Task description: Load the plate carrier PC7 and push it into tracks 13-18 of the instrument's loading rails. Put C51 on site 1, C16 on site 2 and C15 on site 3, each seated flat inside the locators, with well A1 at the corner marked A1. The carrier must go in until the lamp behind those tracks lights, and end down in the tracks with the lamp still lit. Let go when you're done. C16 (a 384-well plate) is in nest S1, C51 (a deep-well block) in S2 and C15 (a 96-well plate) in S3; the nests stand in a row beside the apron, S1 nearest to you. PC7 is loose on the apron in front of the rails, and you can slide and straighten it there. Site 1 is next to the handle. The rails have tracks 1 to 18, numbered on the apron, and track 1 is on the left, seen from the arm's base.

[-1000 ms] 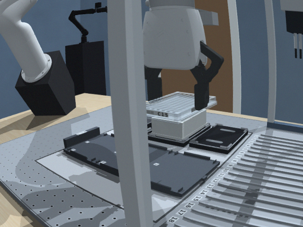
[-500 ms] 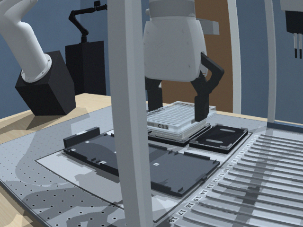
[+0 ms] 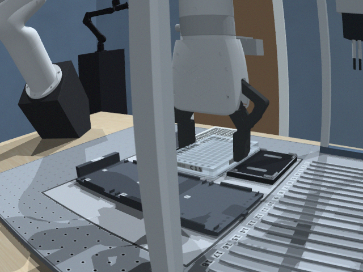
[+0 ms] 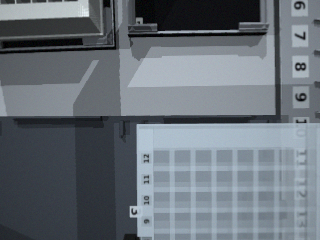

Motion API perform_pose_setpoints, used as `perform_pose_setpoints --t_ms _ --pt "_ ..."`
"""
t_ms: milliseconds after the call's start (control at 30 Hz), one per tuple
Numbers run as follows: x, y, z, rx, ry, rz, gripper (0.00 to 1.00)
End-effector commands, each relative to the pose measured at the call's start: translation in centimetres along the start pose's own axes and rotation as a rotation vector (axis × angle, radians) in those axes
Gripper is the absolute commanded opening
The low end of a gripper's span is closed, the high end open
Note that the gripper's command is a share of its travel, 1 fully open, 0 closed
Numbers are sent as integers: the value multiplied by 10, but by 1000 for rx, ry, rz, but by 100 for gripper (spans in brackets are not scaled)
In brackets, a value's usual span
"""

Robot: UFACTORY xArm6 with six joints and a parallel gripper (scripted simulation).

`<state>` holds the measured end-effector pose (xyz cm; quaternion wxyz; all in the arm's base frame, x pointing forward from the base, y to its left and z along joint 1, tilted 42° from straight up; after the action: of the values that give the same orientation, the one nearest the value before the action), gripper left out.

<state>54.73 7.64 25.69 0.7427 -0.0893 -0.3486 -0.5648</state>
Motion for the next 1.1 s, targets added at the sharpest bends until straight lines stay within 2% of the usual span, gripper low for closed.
perform_pose_setpoints --t_ms 0,1067 --pt "0 1 -6 4 0 -1 0" --pt "0 1 -52 3 0 -1 0"
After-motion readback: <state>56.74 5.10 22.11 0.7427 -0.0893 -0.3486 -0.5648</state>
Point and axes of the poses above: the point where the finger pads meet when closed, its own z axis back along the fingers, its own y axis across the jaws, x = y × z, the point moved 8 cm from there along z, back along the fingers, and after that the axes turned 10 degrees about z, right-handed, at the moved point
